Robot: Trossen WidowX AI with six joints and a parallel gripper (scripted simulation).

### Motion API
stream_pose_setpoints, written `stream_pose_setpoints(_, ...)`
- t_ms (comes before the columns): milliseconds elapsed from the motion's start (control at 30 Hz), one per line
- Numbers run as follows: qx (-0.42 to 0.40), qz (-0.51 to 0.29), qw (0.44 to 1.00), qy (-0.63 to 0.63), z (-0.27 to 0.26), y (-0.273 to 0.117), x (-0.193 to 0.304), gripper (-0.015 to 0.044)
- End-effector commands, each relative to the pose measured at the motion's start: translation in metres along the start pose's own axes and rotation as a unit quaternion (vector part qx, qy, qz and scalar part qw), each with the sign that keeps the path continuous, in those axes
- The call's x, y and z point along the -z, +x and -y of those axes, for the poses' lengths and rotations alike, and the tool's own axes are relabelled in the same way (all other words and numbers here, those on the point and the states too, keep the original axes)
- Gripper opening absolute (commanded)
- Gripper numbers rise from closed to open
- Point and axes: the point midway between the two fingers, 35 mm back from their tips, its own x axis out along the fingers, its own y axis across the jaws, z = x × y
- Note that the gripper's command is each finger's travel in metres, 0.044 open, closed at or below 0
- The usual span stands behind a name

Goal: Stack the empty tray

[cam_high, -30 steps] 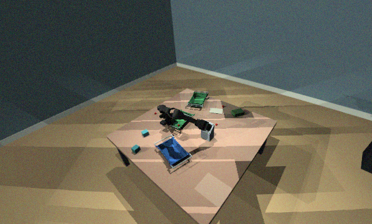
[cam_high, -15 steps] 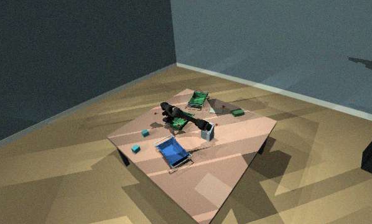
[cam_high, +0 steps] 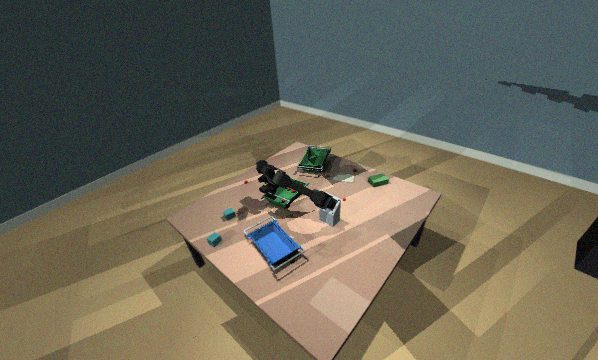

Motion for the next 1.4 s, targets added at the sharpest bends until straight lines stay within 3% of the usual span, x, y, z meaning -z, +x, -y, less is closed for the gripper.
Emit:
stream_pose_setpoints(0, -0.001, 0.006, 1.0, -0.006, -0.004, -0.0178, -0.0024, 0.0081)
stream_pose_setpoints(733, 0.001, 0.005, 1.0, -0.002, -0.0013, -0.0087, -0.0017, 0.0081)
stream_pose_setpoints(833, 0.001, 0.005, 1.0, -0.002, -0.0013, -0.0087, -0.0017, 0.0003)
stream_pose_setpoints(1367, 0.001, 0.004, 1.0, -0.003, -0.0016, -0.0085, -0.0015, 0.0)
